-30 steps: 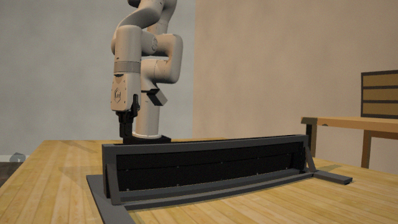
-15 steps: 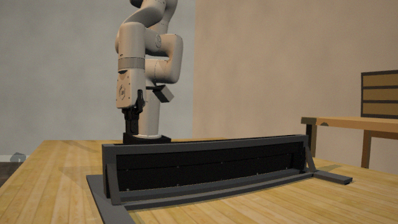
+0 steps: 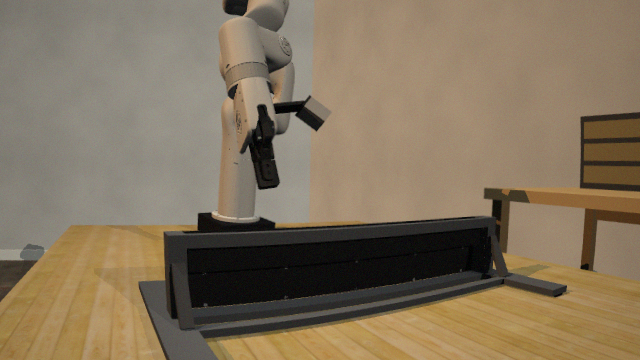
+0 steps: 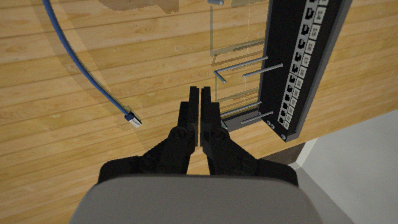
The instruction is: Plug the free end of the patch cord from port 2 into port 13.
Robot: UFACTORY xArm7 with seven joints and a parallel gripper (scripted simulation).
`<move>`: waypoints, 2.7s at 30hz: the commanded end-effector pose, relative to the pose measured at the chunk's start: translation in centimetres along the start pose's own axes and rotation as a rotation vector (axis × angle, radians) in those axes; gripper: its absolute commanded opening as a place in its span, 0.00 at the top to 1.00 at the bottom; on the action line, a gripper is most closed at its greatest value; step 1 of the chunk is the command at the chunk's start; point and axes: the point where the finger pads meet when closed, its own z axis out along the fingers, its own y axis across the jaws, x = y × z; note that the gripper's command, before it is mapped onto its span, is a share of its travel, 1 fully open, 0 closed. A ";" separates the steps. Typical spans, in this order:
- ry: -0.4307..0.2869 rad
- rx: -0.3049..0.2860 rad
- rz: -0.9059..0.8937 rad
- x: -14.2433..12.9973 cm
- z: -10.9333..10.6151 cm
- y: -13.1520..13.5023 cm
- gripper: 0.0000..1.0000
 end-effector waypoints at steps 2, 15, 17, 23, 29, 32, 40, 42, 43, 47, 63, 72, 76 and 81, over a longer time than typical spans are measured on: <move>0.043 -0.137 0.145 3.2 -1.0 2.6 1.00; 0.162 -0.339 0.492 9.7 -3.1 5.2 1.00; 0.184 -0.365 0.552 10.7 -3.3 5.3 1.00; 0.245 -0.426 0.724 13.4 -3.8 5.0 1.00; 0.297 -0.464 0.876 15.5 -4.0 4.2 1.00; 0.318 -0.476 0.941 16.3 -3.9 3.7 1.00; 0.371 -0.497 1.116 18.5 -3.6 1.9 1.00; 0.382 -0.499 1.157 19.0 -3.4 1.4 1.00; 0.382 -0.499 1.157 19.0 -3.4 1.4 1.00; 0.404 -0.502 1.240 19.9 -3.0 0.3 1.00; 0.428 -0.501 1.336 21.0 -2.5 -1.1 1.00; 0.429 -0.503 1.336 21.0 -1.0 0.0 1.00; 0.429 -0.503 1.336 21.1 0.6 1.1 1.00; 0.429 -0.503 1.336 21.1 2.1 2.2 1.00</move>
